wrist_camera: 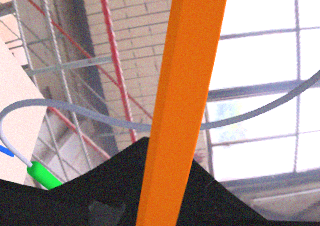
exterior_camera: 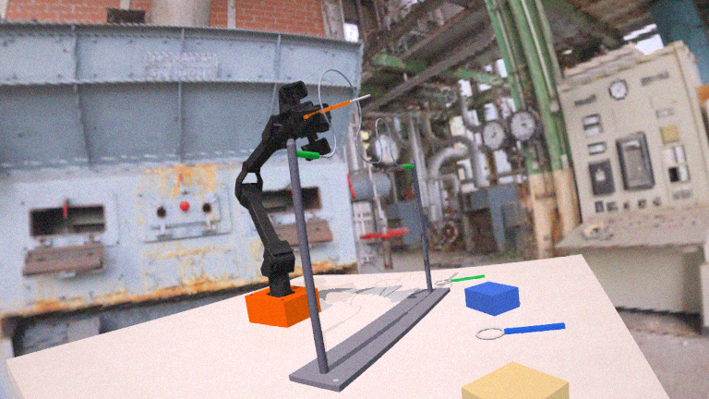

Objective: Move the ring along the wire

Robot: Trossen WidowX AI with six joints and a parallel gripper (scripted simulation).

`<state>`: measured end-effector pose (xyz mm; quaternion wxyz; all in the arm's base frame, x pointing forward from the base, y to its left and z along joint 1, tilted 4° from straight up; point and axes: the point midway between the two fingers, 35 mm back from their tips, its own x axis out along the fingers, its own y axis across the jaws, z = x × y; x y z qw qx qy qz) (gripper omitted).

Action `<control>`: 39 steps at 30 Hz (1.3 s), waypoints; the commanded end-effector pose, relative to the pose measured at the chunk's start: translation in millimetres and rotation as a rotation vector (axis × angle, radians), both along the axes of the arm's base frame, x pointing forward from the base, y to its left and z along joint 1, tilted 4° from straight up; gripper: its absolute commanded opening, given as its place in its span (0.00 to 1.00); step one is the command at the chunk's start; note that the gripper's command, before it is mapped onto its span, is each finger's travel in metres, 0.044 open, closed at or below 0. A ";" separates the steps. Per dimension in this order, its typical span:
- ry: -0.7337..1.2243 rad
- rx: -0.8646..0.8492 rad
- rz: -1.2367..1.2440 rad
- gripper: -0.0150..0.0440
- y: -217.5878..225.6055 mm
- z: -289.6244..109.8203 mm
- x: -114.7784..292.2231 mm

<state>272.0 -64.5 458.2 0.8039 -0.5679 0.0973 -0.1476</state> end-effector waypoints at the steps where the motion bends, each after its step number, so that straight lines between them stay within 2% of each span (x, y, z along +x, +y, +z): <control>1: -0.016 -0.044 -0.008 0.00 -0.8 3.2 -3.7; 39: -0.093 -0.511 -0.044 0.00 -2.3 19.4 -4.7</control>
